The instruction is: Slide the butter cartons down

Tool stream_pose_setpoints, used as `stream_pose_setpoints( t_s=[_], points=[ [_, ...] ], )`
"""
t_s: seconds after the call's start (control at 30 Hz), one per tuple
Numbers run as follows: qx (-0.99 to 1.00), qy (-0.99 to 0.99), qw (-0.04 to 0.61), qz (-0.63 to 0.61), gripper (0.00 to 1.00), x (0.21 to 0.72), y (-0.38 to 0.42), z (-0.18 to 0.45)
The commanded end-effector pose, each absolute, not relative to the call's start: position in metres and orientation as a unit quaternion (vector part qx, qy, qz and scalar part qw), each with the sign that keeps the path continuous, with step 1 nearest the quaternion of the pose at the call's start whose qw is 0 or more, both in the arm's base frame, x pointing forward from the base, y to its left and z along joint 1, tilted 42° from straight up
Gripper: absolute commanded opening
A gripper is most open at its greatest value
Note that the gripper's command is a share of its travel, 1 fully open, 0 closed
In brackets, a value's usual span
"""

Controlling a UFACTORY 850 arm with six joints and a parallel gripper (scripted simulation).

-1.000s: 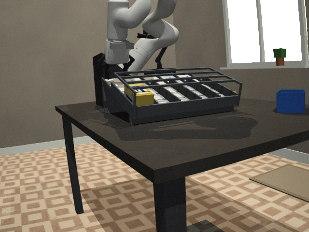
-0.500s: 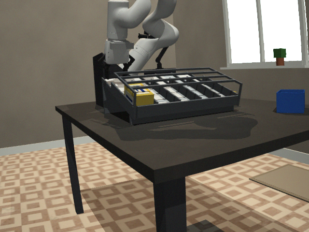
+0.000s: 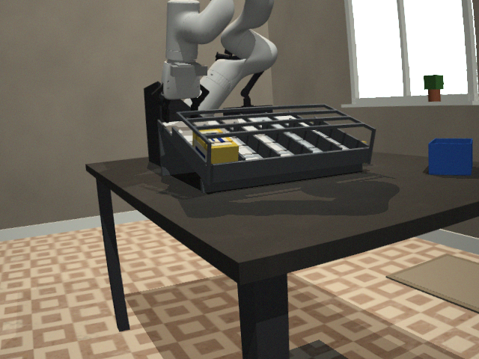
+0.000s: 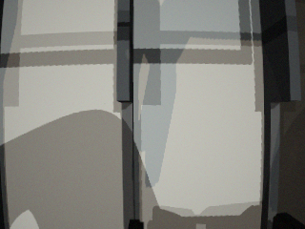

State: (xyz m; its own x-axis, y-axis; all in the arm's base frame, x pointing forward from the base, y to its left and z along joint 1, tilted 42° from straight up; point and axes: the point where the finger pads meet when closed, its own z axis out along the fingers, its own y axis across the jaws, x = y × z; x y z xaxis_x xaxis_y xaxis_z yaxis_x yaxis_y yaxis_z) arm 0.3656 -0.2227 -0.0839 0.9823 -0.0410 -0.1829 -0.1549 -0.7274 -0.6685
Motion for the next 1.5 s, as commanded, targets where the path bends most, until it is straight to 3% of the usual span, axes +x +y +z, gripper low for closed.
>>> stream_pose_setpoints(
  t_s=[0.0, 1.47],
  points=[
    [-0.926, 0.053, 0.365, 0.077, 0.81, 0.3661, -0.2236, -0.0835],
    [-0.926, 0.053, 0.365, 0.077, 0.84, 0.3661, -0.2236, -0.0835]
  ],
)
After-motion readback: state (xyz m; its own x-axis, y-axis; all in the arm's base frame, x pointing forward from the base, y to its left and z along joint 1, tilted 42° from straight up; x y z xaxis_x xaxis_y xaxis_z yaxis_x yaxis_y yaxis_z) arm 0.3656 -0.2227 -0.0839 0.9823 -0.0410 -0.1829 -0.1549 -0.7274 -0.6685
